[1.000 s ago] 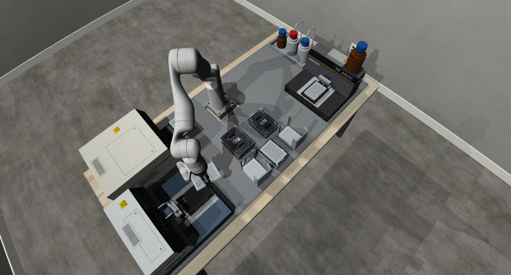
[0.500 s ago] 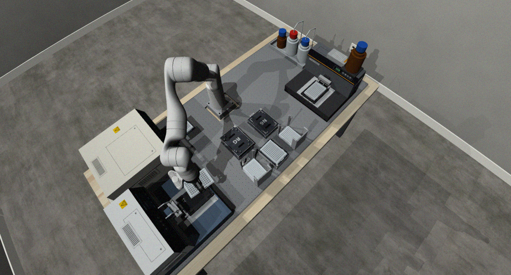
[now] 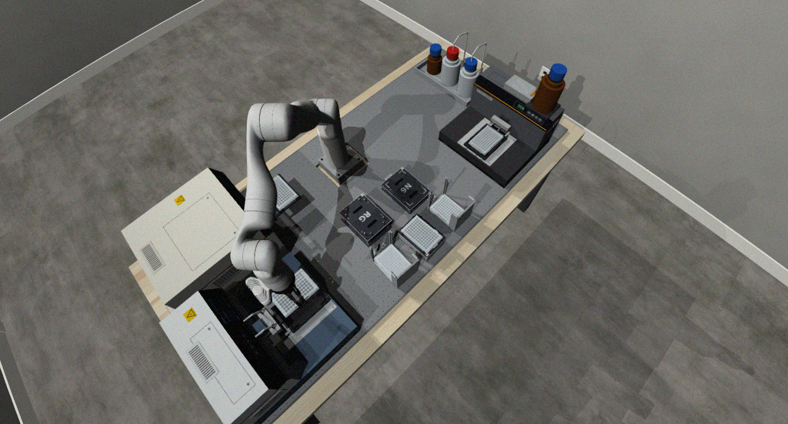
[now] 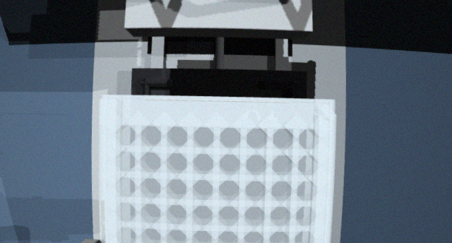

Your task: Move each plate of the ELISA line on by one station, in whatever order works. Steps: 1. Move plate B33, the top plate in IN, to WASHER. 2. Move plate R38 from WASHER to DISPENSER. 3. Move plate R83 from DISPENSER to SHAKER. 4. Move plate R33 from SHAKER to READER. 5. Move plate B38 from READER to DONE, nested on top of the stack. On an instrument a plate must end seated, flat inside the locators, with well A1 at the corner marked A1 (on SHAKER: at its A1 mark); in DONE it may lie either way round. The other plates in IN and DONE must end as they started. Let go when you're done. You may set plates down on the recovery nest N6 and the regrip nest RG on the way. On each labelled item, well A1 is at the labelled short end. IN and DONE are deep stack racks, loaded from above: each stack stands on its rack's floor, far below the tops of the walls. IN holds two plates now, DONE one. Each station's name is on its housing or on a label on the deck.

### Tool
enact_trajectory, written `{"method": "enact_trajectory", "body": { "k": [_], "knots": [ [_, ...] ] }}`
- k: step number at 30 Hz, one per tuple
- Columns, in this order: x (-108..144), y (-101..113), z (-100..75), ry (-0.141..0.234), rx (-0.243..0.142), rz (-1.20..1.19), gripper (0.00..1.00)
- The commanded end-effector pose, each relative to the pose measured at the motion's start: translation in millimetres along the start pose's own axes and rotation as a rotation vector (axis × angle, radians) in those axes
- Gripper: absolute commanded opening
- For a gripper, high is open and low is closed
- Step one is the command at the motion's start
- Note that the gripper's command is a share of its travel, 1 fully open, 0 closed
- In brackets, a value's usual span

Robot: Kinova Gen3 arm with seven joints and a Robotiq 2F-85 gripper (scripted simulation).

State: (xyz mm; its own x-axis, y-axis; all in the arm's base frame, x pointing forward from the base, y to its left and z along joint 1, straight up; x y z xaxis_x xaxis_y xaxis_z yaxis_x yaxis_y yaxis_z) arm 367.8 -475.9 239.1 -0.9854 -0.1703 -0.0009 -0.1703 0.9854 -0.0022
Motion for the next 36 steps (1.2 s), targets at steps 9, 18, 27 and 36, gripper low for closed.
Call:
{"method": "enact_trajectory", "body": {
  "k": [9,18,27,36],
  "knots": [
    [1.2,-11.6,-1.6,-0.001,0.0,-0.002,0.94],
    [1.2,-11.6,-1.6,-0.001,0.0,-0.002,0.94],
    [1.2,-11.7,5.0,-0.001,0.0,-0.002,0.94],
    [1.2,-11.6,14.4,-0.001,0.0,-0.002,0.94]
  ]
}}
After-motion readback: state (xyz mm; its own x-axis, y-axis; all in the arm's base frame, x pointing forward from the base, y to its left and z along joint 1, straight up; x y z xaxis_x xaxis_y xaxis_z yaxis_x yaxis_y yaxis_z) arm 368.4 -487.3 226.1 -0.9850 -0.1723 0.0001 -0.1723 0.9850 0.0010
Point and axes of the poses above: the point where the finger pads meet when closed, its own z axis out along the fingers, its own x axis across the jaws, y = z × x, the point moved 6 cm from there along -z, back along the fingers, and after that the axes turned 12 degrees about -z, right-handed, at the moved point
